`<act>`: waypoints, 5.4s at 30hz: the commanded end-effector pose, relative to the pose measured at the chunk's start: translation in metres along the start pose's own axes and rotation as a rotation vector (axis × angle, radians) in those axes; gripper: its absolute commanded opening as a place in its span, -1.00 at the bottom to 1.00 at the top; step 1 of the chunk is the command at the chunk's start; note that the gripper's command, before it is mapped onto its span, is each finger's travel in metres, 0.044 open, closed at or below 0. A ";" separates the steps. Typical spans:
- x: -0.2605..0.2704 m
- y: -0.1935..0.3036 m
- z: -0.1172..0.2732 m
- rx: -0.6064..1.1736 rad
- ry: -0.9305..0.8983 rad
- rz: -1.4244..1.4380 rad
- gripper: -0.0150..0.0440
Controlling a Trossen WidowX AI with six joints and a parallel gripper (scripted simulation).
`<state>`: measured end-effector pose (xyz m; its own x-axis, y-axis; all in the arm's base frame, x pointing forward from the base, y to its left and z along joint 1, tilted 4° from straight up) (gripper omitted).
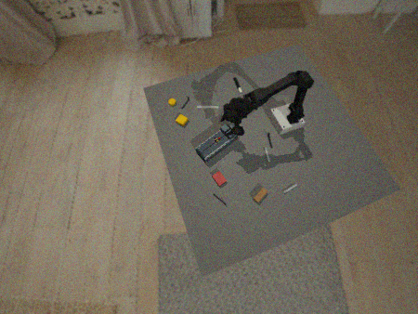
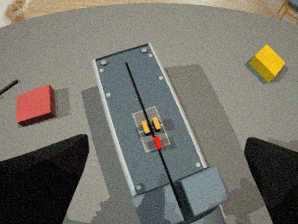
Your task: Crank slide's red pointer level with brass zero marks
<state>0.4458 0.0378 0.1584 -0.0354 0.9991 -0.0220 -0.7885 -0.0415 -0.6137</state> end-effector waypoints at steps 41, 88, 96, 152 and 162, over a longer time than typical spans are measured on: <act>-0.034 0.020 0.021 0.026 -0.074 0.081 1.00; -0.087 0.147 -0.017 -0.080 -0.248 0.285 1.00; -0.088 0.155 -0.028 -0.079 -0.248 0.285 1.00; -0.087 0.183 -0.056 -0.079 -0.248 0.285 -0.49; -0.080 0.188 -0.058 -0.079 -0.249 0.284 -0.49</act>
<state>0.3390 -0.0569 0.0034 -0.3908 0.9200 -0.0309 -0.6708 -0.3076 -0.6749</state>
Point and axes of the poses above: the point midway between the two fingers, 35 mm back from their tips, its own z axis back along the fingers, its own x axis across the jaws, y = z × x, the point moved 2 cm from there along z, back along the fingers, and after that the axes turned 3 degrees about -z, right-handed, at the moved point
